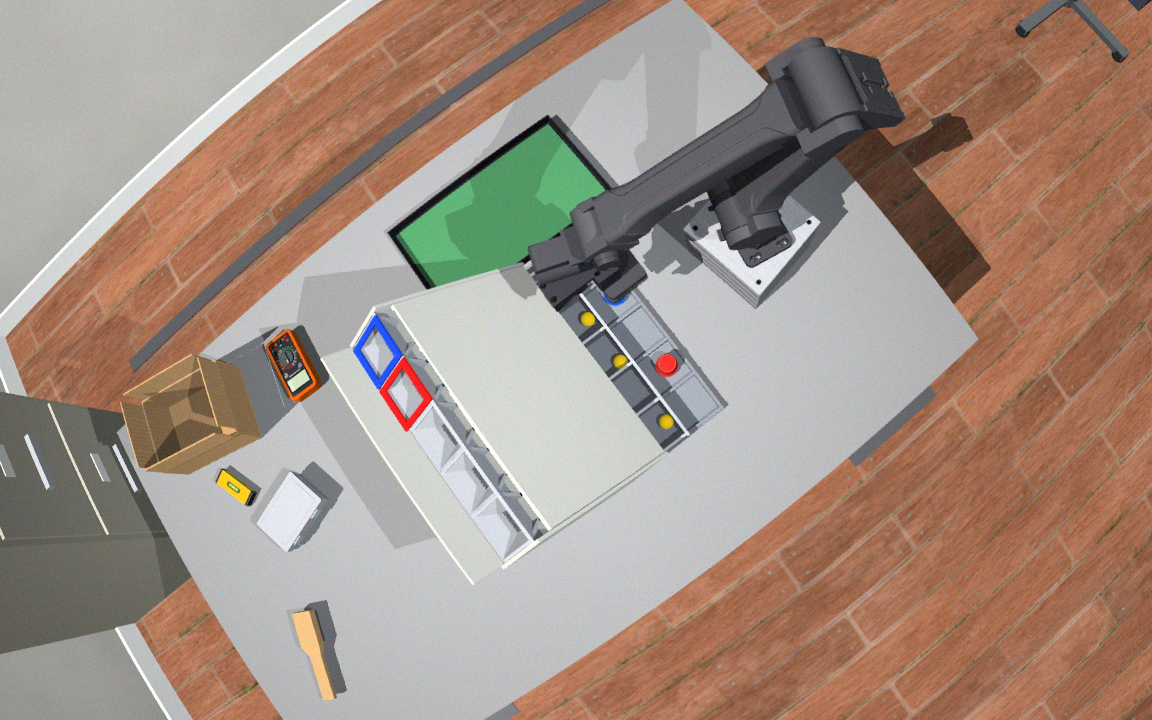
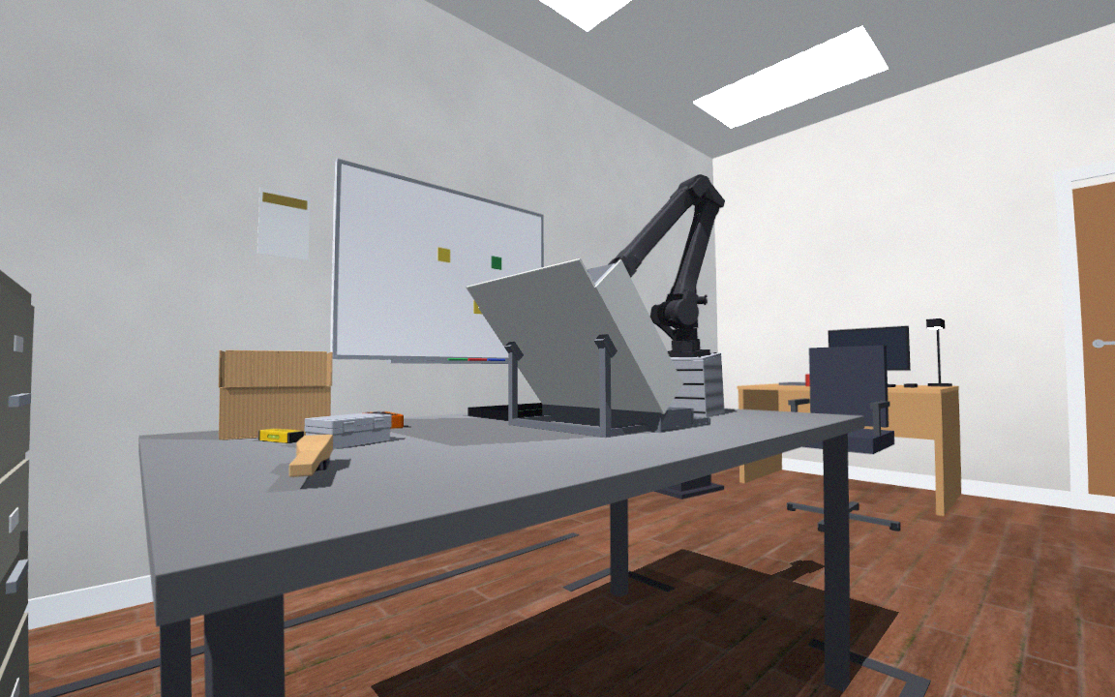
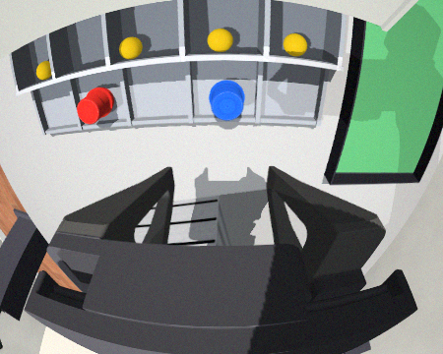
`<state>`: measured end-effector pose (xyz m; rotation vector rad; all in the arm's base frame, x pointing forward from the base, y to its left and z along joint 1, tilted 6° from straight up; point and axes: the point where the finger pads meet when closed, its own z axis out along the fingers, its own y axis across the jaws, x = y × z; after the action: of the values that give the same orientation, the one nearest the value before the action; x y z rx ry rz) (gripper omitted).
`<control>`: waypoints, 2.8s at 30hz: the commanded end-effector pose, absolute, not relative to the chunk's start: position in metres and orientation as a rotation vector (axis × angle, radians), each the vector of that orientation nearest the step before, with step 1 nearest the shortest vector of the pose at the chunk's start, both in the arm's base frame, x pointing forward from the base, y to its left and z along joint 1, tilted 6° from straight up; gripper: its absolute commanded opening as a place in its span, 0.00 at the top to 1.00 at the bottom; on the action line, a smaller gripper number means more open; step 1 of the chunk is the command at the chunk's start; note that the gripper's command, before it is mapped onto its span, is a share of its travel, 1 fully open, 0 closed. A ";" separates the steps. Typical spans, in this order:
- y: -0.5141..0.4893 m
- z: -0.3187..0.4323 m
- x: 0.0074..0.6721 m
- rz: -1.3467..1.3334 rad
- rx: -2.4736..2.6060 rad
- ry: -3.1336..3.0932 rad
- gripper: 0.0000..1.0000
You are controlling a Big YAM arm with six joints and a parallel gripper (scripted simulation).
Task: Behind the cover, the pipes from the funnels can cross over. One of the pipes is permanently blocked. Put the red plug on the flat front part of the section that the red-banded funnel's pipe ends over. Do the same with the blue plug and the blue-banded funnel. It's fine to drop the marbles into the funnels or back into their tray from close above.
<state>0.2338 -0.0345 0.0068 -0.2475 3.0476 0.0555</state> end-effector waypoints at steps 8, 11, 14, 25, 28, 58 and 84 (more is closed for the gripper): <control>-0.036 0.027 0.258 0.048 -0.249 3.024 0.41; -0.020 0.050 0.263 0.047 -0.249 3.021 0.41; -0.004 0.073 0.269 0.046 -0.249 3.018 0.41; 0.039 0.134 0.284 0.043 -0.248 3.010 0.41; 0.040 0.136 0.284 0.044 -0.247 3.010 0.41; 0.044 0.142 0.287 0.048 -0.244 3.008 0.41; 0.044 0.143 0.287 0.046 -0.247 3.056 0.41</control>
<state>0.2671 0.0383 0.1240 -0.2520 3.0933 0.0414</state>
